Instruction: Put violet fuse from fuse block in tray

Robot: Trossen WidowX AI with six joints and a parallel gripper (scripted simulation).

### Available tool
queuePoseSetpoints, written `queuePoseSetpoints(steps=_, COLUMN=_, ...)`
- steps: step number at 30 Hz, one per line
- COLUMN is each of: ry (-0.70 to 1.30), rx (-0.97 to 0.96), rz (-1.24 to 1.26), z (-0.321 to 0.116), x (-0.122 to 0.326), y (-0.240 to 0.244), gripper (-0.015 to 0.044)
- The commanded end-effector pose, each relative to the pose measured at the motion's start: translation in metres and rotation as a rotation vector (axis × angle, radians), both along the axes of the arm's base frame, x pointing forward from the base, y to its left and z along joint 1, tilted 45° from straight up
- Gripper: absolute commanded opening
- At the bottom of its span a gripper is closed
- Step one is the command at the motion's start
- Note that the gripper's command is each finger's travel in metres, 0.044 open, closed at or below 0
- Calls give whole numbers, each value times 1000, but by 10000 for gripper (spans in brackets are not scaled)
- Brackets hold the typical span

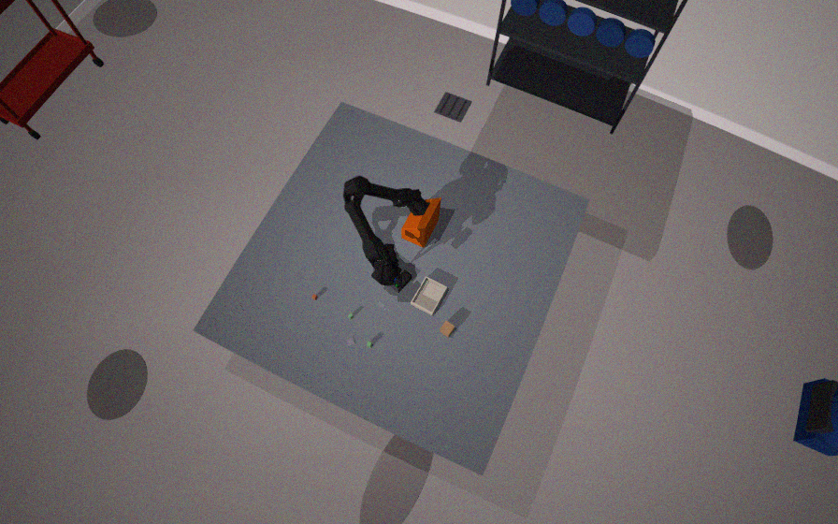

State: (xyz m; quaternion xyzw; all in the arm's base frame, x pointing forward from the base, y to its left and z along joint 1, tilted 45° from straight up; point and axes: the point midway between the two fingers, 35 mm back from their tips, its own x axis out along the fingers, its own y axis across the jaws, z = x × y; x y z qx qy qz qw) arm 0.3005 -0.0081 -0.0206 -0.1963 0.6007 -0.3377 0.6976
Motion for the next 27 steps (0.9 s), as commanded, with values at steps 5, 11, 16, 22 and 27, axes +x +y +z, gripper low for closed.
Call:
queuePoseSetpoints(steps=5, ry=-2, rx=5, rz=-1, z=3, x=0, y=4, gripper=0)
queuePoseSetpoints(steps=11, ry=-2, rx=4, rz=0, z=5, x=0, y=6, gripper=0)
queuePoseSetpoints(steps=16, ry=-2, rx=4, rz=0, z=8, x=0, y=9, gripper=0)
queuePoseSetpoints(steps=22, ry=-2, rx=5, rz=0, z=14, x=-1, y=15, gripper=0)
queuePoseSetpoints(steps=27, ry=-2, rx=5, rz=0, z=20, x=-1, y=21, gripper=0)
